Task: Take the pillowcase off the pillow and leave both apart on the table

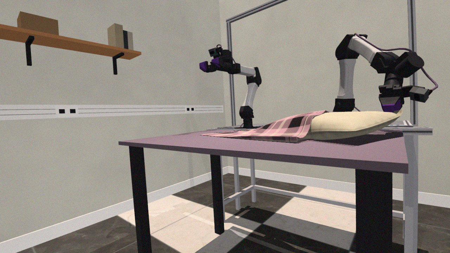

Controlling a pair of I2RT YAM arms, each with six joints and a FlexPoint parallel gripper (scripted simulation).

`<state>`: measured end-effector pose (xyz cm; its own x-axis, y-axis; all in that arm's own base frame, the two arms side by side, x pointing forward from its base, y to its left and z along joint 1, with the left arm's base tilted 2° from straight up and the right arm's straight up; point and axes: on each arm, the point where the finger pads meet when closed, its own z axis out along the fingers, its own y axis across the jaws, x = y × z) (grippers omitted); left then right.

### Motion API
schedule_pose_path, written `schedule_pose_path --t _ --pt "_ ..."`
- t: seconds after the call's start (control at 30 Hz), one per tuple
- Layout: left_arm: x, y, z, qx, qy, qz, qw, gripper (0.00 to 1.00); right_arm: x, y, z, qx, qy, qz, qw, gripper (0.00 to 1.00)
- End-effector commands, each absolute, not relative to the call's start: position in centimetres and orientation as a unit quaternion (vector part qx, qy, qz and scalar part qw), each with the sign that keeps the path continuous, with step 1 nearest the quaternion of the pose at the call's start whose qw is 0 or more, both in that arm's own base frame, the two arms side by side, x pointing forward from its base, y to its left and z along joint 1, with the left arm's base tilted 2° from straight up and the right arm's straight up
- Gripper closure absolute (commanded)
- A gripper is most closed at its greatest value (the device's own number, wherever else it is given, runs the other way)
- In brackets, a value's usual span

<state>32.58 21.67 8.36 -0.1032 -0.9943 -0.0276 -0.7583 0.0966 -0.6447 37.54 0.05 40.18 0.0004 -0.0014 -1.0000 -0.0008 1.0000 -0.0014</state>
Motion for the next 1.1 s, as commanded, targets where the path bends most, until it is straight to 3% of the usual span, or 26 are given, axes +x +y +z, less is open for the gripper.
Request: schedule_pose_path --t 0.0,1.07 --pt "33.3 23.4 9.4 -0.620 0.701 -0.245 0.253 1.00 37.5 0.3 41.2 -0.002 0.701 0.007 0.713 0.00" --pt "35.5 29.7 9.6 -0.622 0.699 -0.238 0.261 1.00 37.5 0.3 41.2 -0.002 0.701 0.007 0.713 0.00"
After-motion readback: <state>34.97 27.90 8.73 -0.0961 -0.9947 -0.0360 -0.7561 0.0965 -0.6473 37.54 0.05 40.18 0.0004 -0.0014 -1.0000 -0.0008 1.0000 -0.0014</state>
